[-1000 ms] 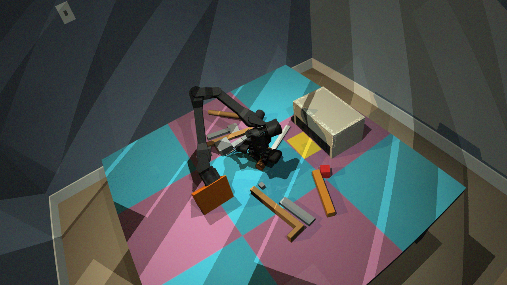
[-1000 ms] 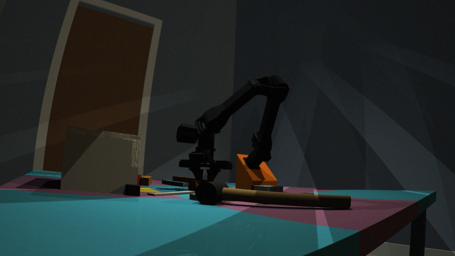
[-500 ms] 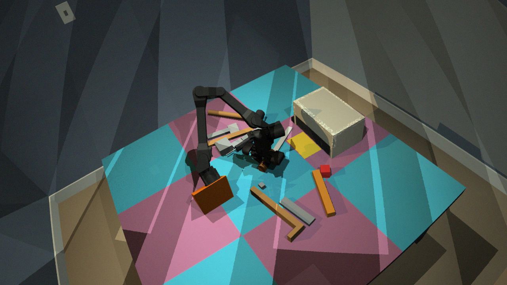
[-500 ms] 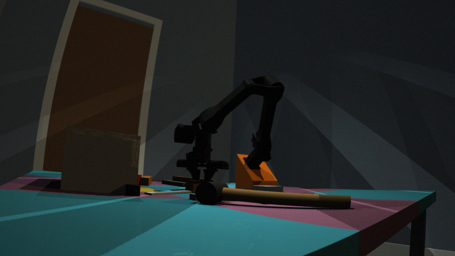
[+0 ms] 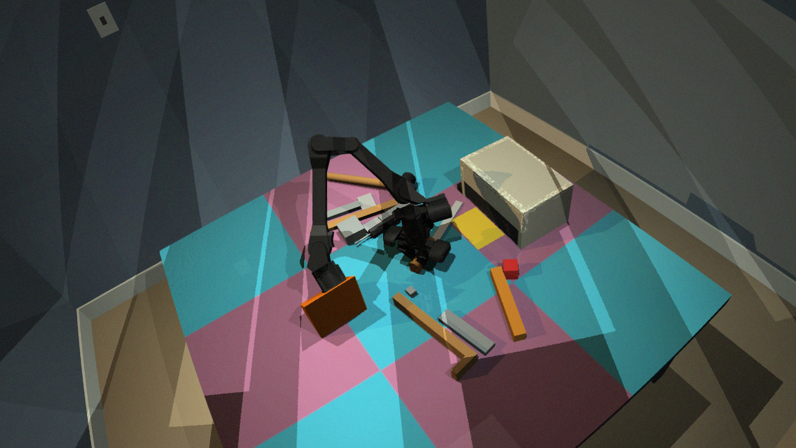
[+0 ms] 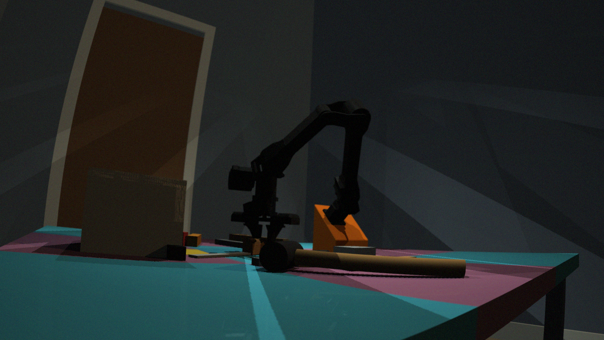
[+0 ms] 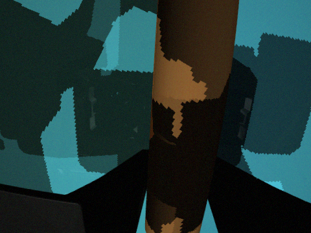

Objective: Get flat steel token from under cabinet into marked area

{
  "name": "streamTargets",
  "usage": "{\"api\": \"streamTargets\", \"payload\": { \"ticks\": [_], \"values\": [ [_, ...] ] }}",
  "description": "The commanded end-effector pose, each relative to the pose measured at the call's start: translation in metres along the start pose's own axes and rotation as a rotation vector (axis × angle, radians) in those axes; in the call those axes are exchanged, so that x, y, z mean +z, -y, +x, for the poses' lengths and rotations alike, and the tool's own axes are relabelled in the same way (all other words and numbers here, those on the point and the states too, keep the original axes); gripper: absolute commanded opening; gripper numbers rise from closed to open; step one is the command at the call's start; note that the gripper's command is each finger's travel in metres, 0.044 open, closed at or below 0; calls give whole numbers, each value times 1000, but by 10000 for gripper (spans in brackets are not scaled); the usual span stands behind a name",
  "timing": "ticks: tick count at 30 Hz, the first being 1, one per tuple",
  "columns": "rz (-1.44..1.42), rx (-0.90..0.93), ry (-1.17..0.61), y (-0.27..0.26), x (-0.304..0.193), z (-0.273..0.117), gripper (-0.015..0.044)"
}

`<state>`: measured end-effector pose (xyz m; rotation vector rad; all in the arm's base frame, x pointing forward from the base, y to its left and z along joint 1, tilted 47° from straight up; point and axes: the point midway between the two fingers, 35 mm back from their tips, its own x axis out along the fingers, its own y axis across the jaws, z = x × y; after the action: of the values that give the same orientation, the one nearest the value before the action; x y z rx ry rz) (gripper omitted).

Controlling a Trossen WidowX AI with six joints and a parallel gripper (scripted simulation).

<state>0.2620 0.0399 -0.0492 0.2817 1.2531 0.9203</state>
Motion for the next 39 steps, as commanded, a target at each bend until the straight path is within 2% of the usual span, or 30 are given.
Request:
{"api": "streamTargets", "payload": {
  "ticks": [1, 39],
  "values": [
    [3, -5, 3, 6, -1, -2, 0],
    [3, -8, 2, 42, -33, -2, 0]
  ]
}}
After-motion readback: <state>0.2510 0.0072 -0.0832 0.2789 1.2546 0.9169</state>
